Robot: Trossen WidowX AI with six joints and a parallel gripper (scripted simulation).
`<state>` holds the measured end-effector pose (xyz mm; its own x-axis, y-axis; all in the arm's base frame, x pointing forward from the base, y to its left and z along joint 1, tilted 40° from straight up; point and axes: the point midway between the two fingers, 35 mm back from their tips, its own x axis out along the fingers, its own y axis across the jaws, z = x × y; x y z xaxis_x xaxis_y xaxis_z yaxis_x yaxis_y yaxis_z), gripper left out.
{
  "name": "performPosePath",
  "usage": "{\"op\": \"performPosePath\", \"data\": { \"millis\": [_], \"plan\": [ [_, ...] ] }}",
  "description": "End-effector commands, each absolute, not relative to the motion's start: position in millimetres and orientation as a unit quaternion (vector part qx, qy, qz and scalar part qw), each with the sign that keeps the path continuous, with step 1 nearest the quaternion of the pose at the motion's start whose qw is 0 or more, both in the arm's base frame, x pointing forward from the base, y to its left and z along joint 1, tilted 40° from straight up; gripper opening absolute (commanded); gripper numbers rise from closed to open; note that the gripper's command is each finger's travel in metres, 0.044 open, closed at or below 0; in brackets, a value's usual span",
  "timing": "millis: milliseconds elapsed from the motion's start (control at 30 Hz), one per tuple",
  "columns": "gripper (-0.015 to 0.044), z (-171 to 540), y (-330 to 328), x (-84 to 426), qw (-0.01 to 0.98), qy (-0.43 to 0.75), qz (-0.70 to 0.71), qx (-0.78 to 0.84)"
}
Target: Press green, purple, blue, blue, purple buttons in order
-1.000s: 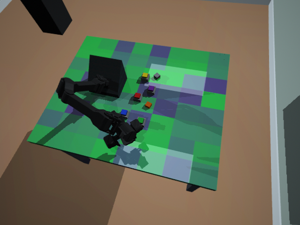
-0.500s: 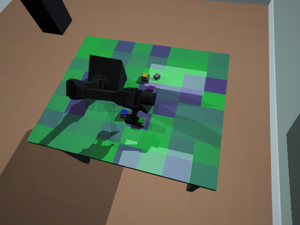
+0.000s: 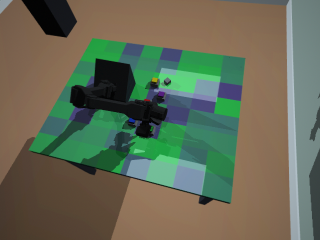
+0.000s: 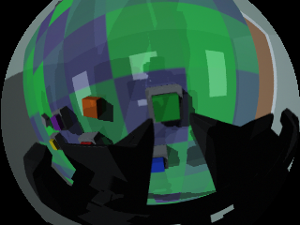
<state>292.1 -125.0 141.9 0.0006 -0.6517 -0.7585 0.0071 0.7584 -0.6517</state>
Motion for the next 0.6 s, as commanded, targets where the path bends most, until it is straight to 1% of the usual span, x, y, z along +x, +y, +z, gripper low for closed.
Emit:
{"op": "performPosePath", "data": {
  "millis": [0, 33, 567],
  "plan": [
    [0.0032, 137.5, -126.9, 291.9, 0.665, 0.662, -0.244, -0.244],
    [0.0020, 137.5, -126.9, 291.9, 0.665, 0.662, -0.244, -0.244],
    [0.0020, 133.0, -130.6, 292.3, 0.665, 0.662, -0.244, -0.244]
  ]
}}
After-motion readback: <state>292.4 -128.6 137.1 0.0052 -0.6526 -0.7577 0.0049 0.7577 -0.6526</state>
